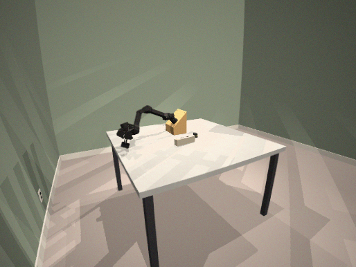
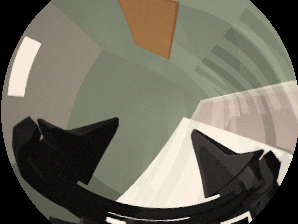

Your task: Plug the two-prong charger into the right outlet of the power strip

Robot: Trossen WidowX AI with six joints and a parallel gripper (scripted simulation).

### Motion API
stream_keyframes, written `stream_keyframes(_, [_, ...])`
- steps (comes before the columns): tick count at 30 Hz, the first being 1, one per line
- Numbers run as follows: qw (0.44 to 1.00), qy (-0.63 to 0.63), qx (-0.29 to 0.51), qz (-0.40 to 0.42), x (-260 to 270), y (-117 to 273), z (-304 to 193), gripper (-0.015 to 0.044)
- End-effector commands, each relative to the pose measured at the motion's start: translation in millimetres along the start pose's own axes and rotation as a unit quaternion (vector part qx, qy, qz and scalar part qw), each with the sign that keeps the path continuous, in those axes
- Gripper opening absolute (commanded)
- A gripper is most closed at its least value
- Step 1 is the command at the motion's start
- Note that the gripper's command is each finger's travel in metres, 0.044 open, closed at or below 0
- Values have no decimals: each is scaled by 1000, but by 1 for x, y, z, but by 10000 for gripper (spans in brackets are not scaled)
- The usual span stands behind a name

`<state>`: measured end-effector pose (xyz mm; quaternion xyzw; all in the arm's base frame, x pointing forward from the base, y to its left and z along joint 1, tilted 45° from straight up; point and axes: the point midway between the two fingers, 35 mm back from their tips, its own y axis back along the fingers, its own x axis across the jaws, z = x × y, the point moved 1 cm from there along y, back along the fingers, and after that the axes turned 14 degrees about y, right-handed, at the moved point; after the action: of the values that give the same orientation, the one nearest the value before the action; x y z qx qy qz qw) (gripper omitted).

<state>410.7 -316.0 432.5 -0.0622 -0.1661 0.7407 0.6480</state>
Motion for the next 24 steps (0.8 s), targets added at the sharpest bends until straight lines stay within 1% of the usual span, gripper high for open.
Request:
stream_keyframes(1, [999, -42, 14, -12, -2, -12, -27, 440])
stream_keyframes(7, [994, -100, 39, -26, 6, -32, -66, 440])
stream_keyframes(12, [987, -148, 45, -44, 11, -34, -81, 440])
stream_keyframes(24, [962, -235, 115, -83, 40, -62, -165, 440])
